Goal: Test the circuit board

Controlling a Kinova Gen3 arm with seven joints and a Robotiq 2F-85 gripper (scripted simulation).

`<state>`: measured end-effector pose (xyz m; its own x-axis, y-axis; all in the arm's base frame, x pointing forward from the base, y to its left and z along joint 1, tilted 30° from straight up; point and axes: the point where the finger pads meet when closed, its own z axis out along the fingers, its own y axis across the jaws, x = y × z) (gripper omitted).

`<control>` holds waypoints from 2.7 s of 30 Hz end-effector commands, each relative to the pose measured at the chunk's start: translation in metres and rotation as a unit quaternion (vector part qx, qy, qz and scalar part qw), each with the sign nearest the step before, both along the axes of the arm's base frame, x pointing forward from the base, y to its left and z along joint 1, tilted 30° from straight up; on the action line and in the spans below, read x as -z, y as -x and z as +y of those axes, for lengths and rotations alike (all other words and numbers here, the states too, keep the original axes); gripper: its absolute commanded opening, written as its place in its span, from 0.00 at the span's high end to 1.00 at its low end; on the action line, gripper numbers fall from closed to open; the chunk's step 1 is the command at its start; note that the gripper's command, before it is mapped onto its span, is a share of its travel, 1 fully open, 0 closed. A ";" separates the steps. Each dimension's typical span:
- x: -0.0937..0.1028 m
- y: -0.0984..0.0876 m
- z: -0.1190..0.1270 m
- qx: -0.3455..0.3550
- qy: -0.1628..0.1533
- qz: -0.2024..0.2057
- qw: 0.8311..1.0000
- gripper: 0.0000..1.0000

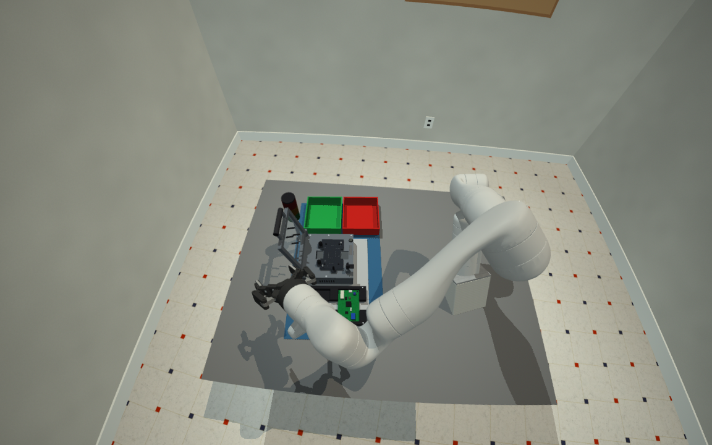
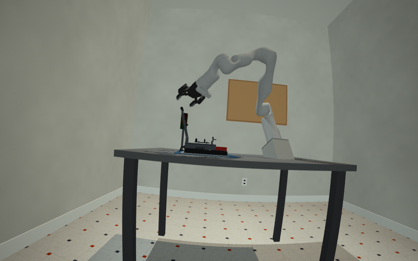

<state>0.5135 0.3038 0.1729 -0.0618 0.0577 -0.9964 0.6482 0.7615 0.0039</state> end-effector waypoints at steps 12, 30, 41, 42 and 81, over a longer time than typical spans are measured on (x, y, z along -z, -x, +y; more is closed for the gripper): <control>-0.021 0.096 -0.031 0.160 -0.273 0.093 0.944 0.00; -0.024 0.154 -0.026 0.227 -0.371 0.155 0.887 0.00; -0.026 0.168 -0.023 0.240 -0.391 0.170 0.872 0.00; -0.026 0.168 -0.023 0.240 -0.391 0.170 0.872 0.00; -0.030 0.191 -0.017 0.261 -0.422 0.196 0.846 0.00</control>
